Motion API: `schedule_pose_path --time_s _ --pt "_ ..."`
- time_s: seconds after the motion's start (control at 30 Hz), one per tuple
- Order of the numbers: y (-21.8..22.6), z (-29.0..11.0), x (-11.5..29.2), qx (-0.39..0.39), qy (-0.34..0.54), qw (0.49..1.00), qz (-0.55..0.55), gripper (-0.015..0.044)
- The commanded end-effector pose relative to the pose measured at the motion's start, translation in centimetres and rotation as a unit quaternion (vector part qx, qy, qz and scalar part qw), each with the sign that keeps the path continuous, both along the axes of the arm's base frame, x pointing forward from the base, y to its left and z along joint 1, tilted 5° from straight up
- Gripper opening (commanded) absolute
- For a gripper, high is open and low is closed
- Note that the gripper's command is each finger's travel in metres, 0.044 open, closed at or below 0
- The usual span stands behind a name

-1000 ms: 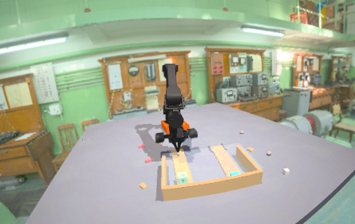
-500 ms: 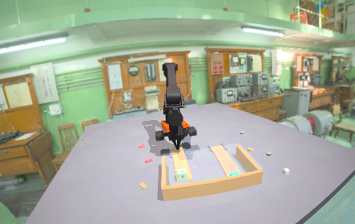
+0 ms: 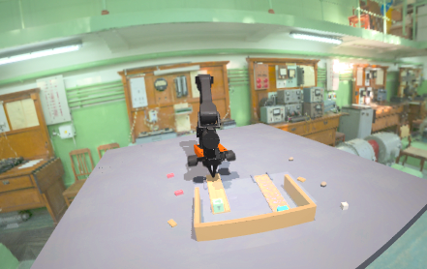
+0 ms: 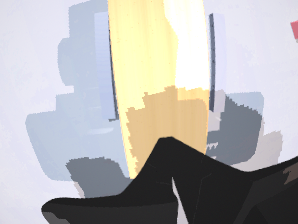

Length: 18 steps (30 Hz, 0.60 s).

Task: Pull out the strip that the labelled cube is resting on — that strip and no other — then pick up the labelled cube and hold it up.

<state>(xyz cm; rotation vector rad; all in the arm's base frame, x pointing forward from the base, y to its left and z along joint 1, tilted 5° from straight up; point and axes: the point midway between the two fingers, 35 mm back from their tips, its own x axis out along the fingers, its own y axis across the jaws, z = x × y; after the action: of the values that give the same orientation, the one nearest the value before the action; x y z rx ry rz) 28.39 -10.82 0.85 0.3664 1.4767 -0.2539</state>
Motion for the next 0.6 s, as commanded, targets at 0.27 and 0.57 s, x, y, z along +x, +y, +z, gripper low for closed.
schedule_pose_path --time_s 0.27,0.57 --pt "0.9 -0.6 -2.1 0.002 0.010 1.000 -0.002 0.0000" --pt "1.5 -0.6 -3.4 0.002 0.011 1.000 -0.002 0.0000"
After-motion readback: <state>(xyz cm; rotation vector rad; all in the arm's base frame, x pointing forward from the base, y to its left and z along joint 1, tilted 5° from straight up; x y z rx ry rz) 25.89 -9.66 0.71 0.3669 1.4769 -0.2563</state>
